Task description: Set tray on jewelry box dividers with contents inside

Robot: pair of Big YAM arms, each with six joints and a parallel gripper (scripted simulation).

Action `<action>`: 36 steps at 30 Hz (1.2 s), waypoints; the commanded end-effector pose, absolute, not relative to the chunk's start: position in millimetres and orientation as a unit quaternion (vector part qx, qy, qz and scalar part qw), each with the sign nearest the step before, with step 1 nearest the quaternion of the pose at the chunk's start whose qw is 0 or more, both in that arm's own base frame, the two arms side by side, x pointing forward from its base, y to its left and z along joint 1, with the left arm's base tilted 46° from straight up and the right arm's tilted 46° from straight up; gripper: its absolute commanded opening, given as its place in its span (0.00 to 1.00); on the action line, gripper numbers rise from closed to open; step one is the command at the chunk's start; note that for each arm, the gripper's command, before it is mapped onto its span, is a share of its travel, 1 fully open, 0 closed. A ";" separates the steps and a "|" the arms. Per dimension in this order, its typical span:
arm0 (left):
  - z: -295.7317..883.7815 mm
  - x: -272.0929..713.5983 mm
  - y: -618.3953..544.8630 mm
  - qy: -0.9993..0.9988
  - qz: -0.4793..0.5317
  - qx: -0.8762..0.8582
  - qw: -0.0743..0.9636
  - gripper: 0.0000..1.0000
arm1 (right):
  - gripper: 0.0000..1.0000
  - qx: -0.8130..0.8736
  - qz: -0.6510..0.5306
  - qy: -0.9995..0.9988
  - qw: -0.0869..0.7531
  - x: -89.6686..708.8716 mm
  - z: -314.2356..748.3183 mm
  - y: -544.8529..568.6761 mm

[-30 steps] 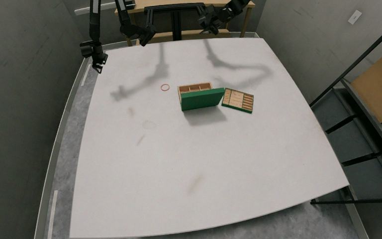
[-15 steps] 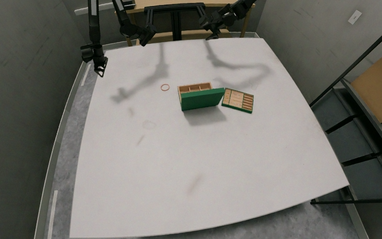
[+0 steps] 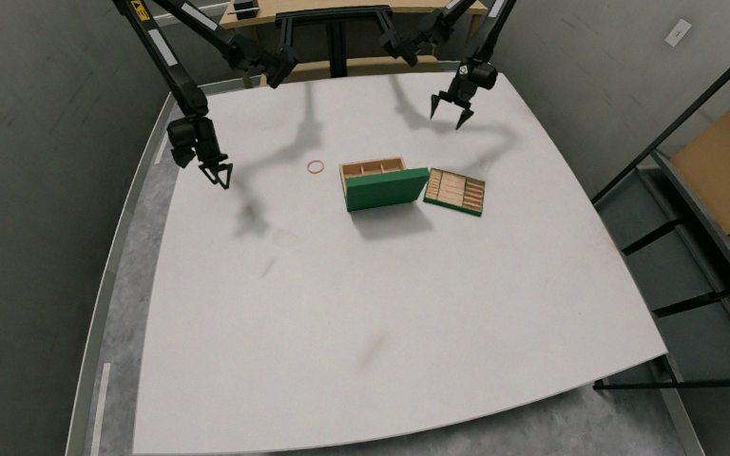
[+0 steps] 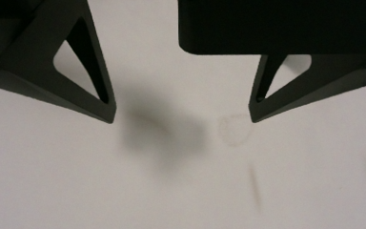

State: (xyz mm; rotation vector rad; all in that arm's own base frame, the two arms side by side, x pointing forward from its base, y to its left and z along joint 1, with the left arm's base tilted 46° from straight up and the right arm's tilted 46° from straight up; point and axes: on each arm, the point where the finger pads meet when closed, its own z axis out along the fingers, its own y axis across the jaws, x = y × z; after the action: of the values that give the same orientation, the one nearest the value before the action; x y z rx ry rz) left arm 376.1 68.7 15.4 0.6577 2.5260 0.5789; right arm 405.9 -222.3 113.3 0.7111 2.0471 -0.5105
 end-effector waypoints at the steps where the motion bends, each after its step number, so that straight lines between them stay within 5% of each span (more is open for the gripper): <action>1: 20.1 444.9 104.5 0.904 0.253 0.177 0.297 1.00 | 1.00 0.158 -0.198 0.851 0.459 482.0 89.8 -170.6; 14: 29.8 525.5 197.1 0.853 0.363 0.033 0.374 1.00 | 1.00 -0.183 -0.105 0.839 0.501 586.0 -33.5 97.7; 27: 8.6 561.7 229.6 0.851 0.329 -0.150 0.380 1.00 | 1.00 -0.420 -0.049 0.748 0.511 500.7 -173.2 294.3; 34: -9.1 571.1 238.3 0.837 0.280 -0.331 0.333 0.21 | 1.00 -0.499 -0.050 0.738 0.453 419.8 -263.1 279.3; 36: -19.1 565.6 239.8 0.831 0.278 -0.369 0.310 0.15 | 1.00 -0.515 -0.044 0.726 0.454 407.6 -275.4 290.1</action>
State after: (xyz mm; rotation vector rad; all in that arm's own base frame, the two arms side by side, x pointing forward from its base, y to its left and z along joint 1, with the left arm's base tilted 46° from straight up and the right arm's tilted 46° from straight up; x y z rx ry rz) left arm 558.3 243.6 -7.3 -0.6931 2.2155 0.8367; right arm 415.6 251.6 -273.9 -1.1876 1.9144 -0.1295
